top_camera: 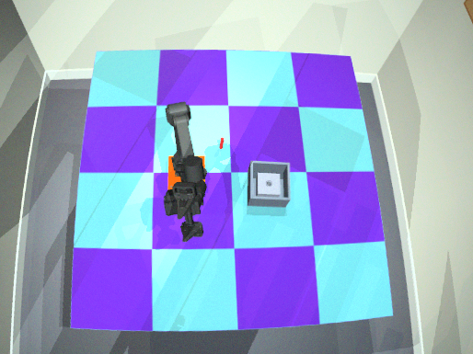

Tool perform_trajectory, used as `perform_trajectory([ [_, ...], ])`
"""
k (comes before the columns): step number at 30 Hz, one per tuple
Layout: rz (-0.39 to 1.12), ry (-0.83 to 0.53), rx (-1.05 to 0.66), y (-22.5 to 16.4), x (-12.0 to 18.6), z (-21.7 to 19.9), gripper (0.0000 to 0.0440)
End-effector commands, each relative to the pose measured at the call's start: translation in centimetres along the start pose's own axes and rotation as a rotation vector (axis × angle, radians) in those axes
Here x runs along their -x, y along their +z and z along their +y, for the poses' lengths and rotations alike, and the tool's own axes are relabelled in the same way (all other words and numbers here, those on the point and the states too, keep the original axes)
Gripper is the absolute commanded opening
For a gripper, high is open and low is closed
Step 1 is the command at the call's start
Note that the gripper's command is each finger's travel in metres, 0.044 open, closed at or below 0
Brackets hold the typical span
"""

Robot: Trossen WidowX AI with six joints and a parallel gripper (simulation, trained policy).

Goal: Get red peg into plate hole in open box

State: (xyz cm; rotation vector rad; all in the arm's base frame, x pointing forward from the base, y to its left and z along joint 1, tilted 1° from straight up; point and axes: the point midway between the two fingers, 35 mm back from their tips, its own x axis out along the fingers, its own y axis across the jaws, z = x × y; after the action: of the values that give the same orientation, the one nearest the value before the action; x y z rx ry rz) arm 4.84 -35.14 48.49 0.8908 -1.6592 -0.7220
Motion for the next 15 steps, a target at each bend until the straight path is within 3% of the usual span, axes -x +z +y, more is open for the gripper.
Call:
perform_trajectory([
  [1, 0.012, 0.004, -0.001, -0.3, 0.1, 0.2, 0.0426],
  [7, 0.11, -0.039, -0.004, -3.6, 1.4, -0.1, 0.044],
  [15, 0.292, -0.212, 0.042, -9.1, 5.6, -2.2, 0.044],
])
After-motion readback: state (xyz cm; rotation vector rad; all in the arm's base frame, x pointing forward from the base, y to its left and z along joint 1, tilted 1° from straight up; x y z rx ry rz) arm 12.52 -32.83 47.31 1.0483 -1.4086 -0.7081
